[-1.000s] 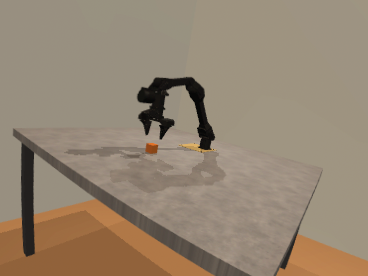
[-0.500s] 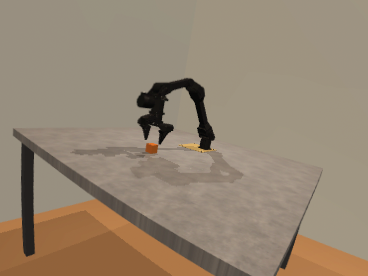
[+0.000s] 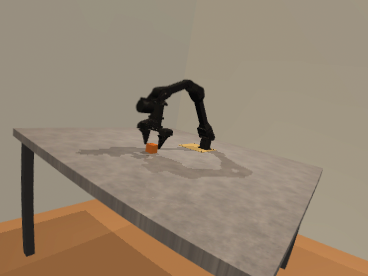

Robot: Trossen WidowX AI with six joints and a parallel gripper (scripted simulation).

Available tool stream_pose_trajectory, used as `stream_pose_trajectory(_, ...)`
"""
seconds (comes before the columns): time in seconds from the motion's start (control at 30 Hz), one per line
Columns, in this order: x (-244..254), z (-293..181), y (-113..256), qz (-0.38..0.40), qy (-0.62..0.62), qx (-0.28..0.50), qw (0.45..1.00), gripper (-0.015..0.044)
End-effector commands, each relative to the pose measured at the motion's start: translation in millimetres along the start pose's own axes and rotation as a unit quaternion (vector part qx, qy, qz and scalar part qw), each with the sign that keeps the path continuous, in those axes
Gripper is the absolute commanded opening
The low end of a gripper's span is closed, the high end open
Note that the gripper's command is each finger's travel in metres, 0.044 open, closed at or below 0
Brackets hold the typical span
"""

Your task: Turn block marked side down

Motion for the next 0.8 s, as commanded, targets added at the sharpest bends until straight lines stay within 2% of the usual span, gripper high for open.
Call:
stream_pose_trajectory(0.0, -0.3, -0.5, -5.2, 0.0, -0.001, 0.004, 1.0, 0.0387)
stream_pose_trajectory(0.27, -0.3, -0.5, -5.2, 0.0, -0.001, 0.004, 1.0, 0.0177)
stream_pose_trajectory(0.77, -0.3, -0.5, -5.2, 0.0, -0.001, 0.004, 1.0, 0.0078)
Point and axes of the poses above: the point midway between the two fingers, 35 mm back from their tips, its own y axis back along the fingers, its own x axis across the jaws, z = x × y, the point moved 5 cm from there along y, back along the fingers, and after that the axes turned 14 degrees about y, right-handed, at the moved point
